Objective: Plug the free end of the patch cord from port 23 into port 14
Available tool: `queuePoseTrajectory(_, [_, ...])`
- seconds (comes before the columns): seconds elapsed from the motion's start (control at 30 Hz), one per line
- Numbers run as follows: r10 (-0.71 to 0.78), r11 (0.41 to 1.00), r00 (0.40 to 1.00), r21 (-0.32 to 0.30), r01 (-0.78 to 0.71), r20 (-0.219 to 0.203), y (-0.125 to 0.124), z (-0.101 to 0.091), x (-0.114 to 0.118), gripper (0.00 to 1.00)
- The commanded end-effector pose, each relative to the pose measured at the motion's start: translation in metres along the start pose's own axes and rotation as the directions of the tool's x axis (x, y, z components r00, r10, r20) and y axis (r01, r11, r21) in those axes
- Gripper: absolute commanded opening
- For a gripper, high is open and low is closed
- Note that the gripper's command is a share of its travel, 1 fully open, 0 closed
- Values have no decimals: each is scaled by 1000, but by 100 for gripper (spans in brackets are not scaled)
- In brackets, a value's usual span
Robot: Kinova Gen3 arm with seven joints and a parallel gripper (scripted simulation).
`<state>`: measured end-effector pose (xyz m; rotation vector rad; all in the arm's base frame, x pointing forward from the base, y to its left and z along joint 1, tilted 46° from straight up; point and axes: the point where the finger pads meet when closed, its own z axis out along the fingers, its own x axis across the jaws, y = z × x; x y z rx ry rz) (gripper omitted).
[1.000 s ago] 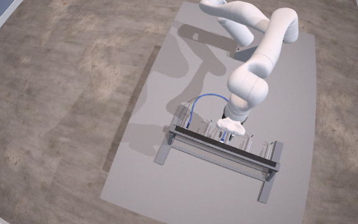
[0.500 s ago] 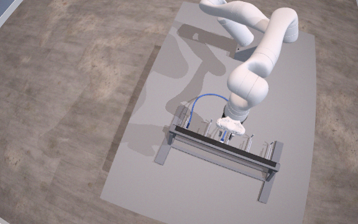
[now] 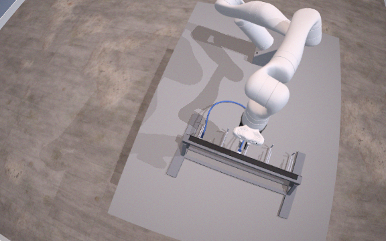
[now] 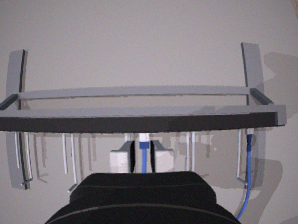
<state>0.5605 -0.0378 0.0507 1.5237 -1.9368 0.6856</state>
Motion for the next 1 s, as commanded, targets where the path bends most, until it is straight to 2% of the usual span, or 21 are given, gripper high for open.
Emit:
queuePoseTrajectory(0.0, [7,1000,1000,-3,-7,-6,1,-2,2,0])
queuePoseTrajectory(0.97, [8,1000,1000,-8,-8,-10,2,0,3,0])
